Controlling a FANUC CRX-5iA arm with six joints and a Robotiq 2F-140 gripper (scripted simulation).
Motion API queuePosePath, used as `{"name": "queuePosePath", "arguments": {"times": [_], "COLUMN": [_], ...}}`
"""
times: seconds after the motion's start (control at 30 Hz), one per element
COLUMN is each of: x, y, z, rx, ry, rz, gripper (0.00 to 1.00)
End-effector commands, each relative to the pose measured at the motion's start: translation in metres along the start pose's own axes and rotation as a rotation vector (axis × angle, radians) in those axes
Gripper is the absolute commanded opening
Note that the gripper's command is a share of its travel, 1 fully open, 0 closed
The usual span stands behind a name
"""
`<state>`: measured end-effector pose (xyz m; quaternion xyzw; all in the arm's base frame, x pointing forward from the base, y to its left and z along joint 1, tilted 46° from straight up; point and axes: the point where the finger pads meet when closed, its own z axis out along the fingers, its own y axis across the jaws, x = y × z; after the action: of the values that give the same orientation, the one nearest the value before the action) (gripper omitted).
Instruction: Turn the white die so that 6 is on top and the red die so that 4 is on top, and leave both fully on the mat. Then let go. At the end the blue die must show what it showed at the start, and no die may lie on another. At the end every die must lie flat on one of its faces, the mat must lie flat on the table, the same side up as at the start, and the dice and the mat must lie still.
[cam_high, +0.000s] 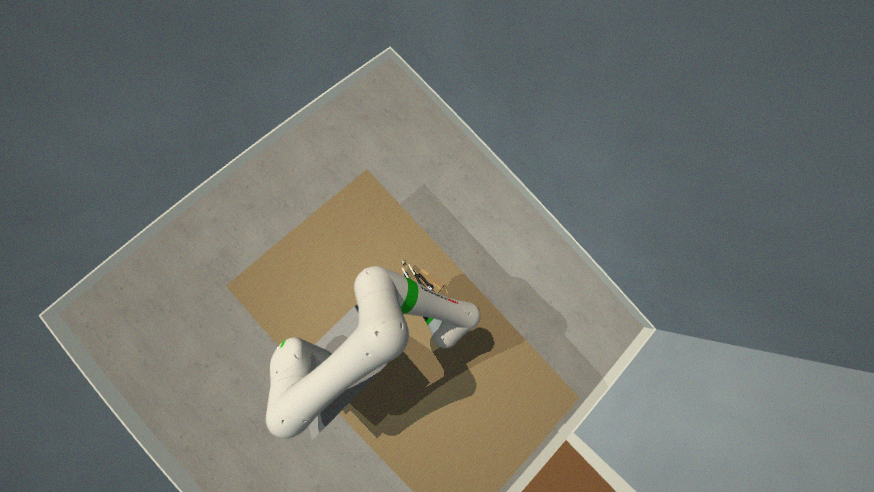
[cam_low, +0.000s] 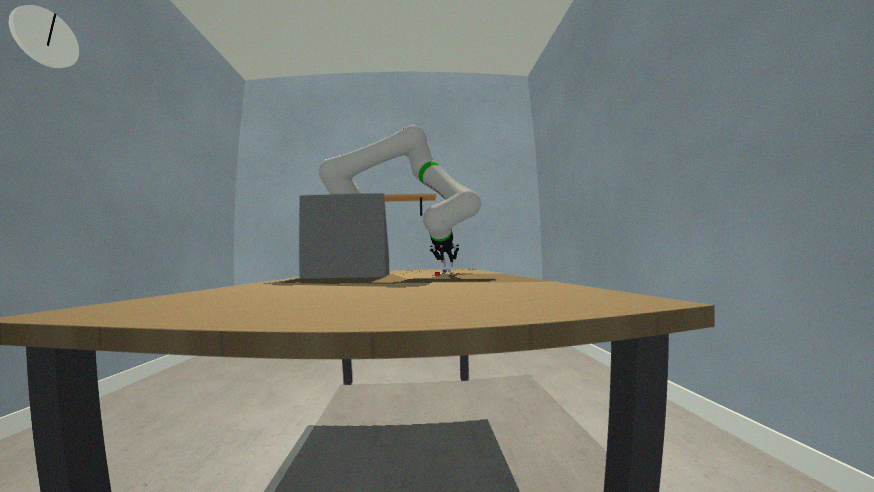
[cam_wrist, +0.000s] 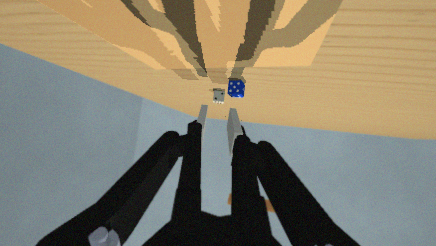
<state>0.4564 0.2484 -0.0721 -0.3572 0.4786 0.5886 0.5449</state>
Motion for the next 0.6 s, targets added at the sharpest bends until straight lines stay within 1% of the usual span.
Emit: {"name": "queuePosePath", "arguments": {"times": [0.0,0.17,0.23,0.4,0.57], "x": [-0.006,-0.024,-0.024,-0.043,-0.051], "y": [0.000,0.000,0.000,0.000,0.000], "z": [-0.003,-0.013,-0.013,-0.023,-0.027], "rx": [0.000,0.000,0.000,0.000,0.000], "ry": [0.000,0.000,0.000,0.000,0.000], "rz": [0.000,0.000,0.000,0.000,0.000], "gripper": [0.19,0.19,0.19,0.19,0.19]}}
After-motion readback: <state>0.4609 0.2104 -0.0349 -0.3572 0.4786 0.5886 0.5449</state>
